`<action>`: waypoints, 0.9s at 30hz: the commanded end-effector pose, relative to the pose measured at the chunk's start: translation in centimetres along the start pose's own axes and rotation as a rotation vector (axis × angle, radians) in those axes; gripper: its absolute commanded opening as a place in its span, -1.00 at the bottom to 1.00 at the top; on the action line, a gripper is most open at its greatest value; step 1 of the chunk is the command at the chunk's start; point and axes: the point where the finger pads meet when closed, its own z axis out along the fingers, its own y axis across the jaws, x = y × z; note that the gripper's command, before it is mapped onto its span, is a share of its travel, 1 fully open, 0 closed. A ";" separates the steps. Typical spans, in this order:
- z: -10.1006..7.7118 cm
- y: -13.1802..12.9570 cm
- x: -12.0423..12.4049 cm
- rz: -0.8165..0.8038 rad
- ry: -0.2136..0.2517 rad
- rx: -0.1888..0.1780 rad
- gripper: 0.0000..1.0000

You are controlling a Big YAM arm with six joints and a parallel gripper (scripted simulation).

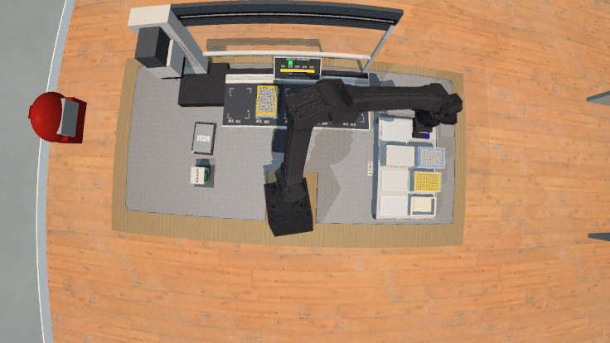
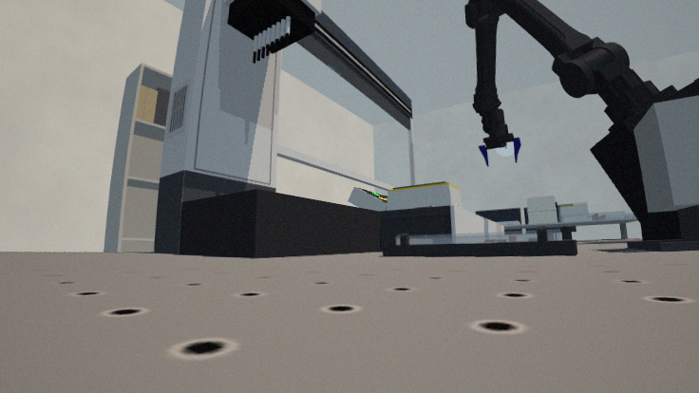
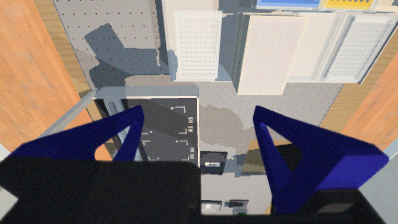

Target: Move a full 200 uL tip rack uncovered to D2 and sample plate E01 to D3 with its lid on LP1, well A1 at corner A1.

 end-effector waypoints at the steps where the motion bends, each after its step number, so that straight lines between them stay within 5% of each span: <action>1: 0.3 0.8 -0.1 -0.007 -0.015 -0.009 1.00; 8: 1.3 0.1 -0.5 0.008 -0.012 -0.006 1.00; 9: 0.2 1.0 -0.2 -0.011 -0.036 -0.017 1.00; 13: 2.3 0.5 -0.2 -0.001 -0.009 -0.005 1.00; 17: 2.0 0.3 -0.5 0.003 -0.026 -0.012 1.00; 22: 3.7 0.6 -0.2 -0.004 -0.011 -0.005 1.00; 27: 2.2 -0.1 -0.9 0.013 -0.048 -0.018 1.00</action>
